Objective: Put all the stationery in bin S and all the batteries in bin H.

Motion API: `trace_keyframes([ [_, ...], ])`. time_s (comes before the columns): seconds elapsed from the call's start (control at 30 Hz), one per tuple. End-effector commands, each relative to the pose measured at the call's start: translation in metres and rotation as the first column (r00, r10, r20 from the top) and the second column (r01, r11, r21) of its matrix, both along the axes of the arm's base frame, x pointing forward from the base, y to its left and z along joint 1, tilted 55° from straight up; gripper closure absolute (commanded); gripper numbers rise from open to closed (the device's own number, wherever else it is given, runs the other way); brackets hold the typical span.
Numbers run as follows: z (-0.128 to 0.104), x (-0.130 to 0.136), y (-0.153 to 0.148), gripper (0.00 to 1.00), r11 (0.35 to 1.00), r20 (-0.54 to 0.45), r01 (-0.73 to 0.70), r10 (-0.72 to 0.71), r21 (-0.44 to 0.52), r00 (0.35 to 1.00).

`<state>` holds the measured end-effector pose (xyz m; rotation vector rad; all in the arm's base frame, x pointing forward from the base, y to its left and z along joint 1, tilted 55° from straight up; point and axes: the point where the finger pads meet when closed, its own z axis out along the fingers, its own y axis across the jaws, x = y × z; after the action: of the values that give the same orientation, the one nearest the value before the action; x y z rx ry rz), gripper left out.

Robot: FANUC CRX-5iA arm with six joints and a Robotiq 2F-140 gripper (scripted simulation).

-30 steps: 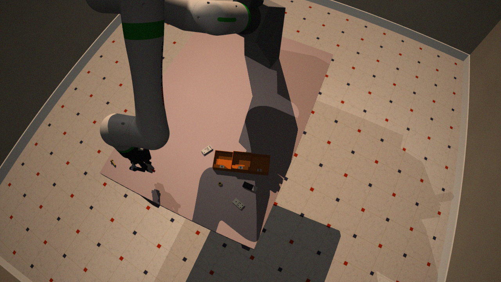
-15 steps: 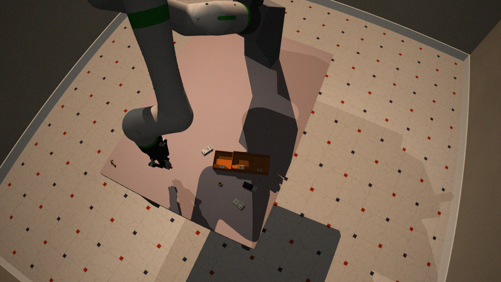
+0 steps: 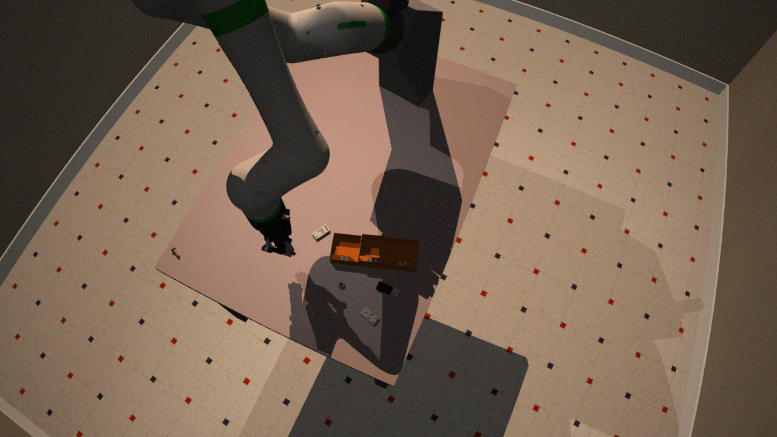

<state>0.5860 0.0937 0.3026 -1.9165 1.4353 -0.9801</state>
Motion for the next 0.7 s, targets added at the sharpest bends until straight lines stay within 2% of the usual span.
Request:
trace_keyframes([
  [0.0,-0.009,-0.007,0.01,0.88,1.0,0.009,0.007,-0.007,-0.002,1.0],
  [0.4,-0.052,-0.037,0.057,0.88,1.0,0.009,0.007,-0.007,-0.002,1.0],
  [0.5,-0.052,-0.037,0.057,0.88,1.0,0.009,0.007,-0.007,-0.002,1.0],
  [0.67,-0.071,-0.05,0.077,0.88,0.976,-0.003,-0.12,0.122,-0.182,0.993],
])
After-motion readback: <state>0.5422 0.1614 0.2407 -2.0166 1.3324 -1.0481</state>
